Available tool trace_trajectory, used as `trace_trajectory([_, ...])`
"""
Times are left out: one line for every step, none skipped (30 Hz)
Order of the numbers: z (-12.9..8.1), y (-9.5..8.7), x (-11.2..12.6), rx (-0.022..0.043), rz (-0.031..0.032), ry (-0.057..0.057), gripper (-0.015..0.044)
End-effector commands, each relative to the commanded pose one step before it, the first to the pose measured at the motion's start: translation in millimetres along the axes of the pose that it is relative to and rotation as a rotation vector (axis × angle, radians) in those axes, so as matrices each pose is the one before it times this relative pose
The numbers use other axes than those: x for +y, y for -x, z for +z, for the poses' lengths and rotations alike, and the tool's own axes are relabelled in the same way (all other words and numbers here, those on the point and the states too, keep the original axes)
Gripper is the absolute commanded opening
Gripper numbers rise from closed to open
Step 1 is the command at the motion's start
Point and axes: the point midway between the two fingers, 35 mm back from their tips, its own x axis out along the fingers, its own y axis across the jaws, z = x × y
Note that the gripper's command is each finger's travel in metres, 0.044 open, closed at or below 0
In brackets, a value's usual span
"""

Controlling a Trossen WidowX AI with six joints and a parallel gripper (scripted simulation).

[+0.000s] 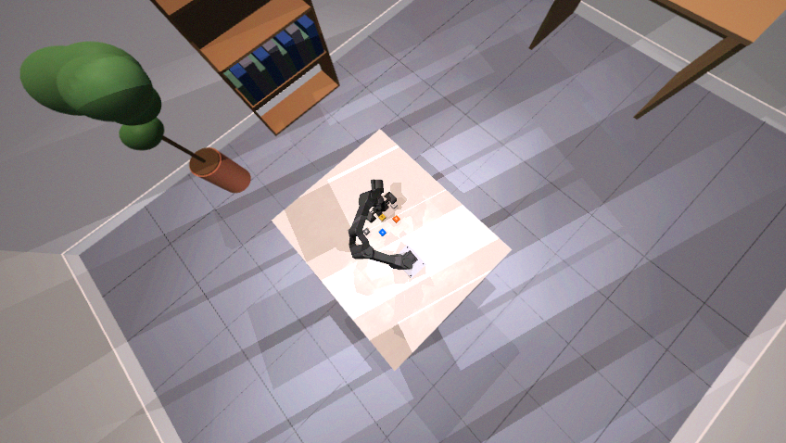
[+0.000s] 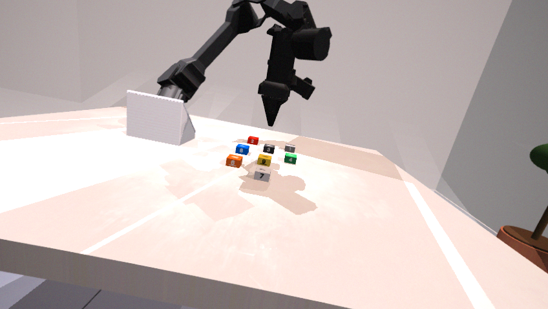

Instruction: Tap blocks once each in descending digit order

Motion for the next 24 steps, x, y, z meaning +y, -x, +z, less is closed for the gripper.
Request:
trace_trajectory([-2.36,24.74,2.12,0.00513,-0.00301,0.0077,0.0020])
trace_trajectory([0.00,0.00,0.00,0.00000,0.00000,0.0000,0.0020])
trace_trajectory([0.00,0.00,0.00,0.00000,0.00000,0.0000,0.0020])
trace_trajectory([-1.17,0.28,1.77,0.00009,0.00010,-0.0001,0.0020])
trace_trajectory([-3.56,0.77,5.27,0.00027,0.00030,-0.0003,0.0020])
trace_trajectory([-6.12,1.03,8.65,0.00046,0.00050,-0.0004,0.0020])
trace_trajectory([-7.73,0.83,10.26,0.00056,0.00062,-0.0005,0.0020])
trace_trajectory([-8.05,0.36,9.96,0.00056,0.00063,-0.0005,0.0020])
trace_trajectory([-8.34,-0.10,9.63,0.00057,0.00063,-0.0005,0.0020])
trace_trajectory([-8.60,-0.56,9.28,0.00057,0.00064,-0.0005,0.0020])
trace_trajectory([-8.84,-1.02,8.91,0.00057,0.00064,-0.0005,0.0020])
trace_trajectory([-7.44,-1.17,7.03,0.00047,0.00053,-0.0004,0.0020])
trace_trajectory([-4.53,-0.85,4.09,0.00028,0.00032,-0.0003,0.0020])
trace_trajectory([-1.52,-0.31,1.34,0.00009,0.00011,-0.0001,0.0020])
trace_trajectory([0.00,0.00,0.00,0.00000,0.00000,0.0000,0.0020])
trace_trajectory([0.00,0.00,0.00,0.00000,0.00000,0.0000,0.0020])
trace_trajectory([0.00,0.00,0.00,0.00000,0.00000,0.0000,0.0020])
trace_trajectory([0.00,0.00,0.00,0.00000,0.00000,0.0000,0.0020])
trace_trajectory([0.00,0.00,0.00,0.00000,0.00000,0.0000,0.0020])
trace_trajectory([0.00,0.00,0.00,0.00000,0.00000,0.0000,0.0020])
trace_trajectory([0.42,-2.76,-0.23,-0.00013,-0.00047,-0.0001,0.0020])
trace_trajectory([1.10,-8.26,-0.56,-0.00038,-0.00117,-0.0002,0.0020])
trace_trajectory([1.27,-13.71,-0.54,-0.00058,-0.00114,-0.0001,0.0020])
trace_trajectory([0.57,-16.66,-0.04,-0.00054,-0.00003,0.0002,0.0020])
